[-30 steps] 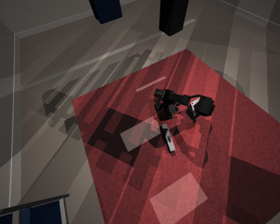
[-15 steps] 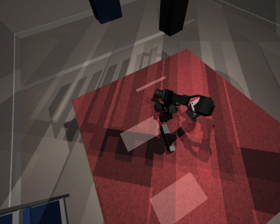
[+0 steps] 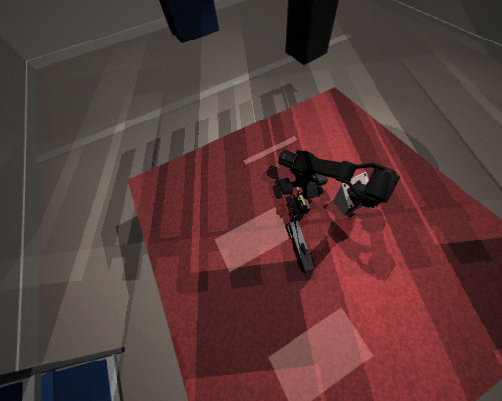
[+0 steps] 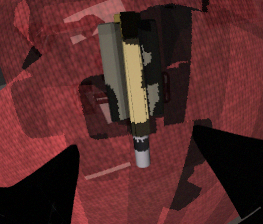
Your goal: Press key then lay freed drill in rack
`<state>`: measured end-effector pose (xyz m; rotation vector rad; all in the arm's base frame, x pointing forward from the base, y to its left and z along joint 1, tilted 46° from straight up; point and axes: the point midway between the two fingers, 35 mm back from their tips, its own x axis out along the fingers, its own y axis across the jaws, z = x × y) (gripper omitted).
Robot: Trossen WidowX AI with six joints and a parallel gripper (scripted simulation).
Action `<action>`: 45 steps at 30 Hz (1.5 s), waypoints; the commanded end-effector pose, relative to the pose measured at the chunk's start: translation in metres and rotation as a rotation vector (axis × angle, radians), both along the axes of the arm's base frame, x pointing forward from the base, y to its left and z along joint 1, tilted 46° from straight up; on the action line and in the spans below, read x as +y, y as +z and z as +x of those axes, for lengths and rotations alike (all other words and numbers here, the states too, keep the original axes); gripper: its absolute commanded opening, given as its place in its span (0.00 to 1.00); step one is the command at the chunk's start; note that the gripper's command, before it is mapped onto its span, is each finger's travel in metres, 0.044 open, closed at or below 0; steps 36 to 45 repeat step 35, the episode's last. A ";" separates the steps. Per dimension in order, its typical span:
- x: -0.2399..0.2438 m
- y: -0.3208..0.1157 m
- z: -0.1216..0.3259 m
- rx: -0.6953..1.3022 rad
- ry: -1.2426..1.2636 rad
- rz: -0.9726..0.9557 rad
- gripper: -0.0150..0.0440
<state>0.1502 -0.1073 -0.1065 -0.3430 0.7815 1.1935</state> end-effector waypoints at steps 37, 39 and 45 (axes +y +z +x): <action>-0.366 0.134 -0.045 -0.392 -0.834 -0.820 1.00; -0.366 0.134 -0.045 -0.392 -0.834 -0.820 1.00; -0.366 0.134 -0.045 -0.392 -0.834 -0.820 1.00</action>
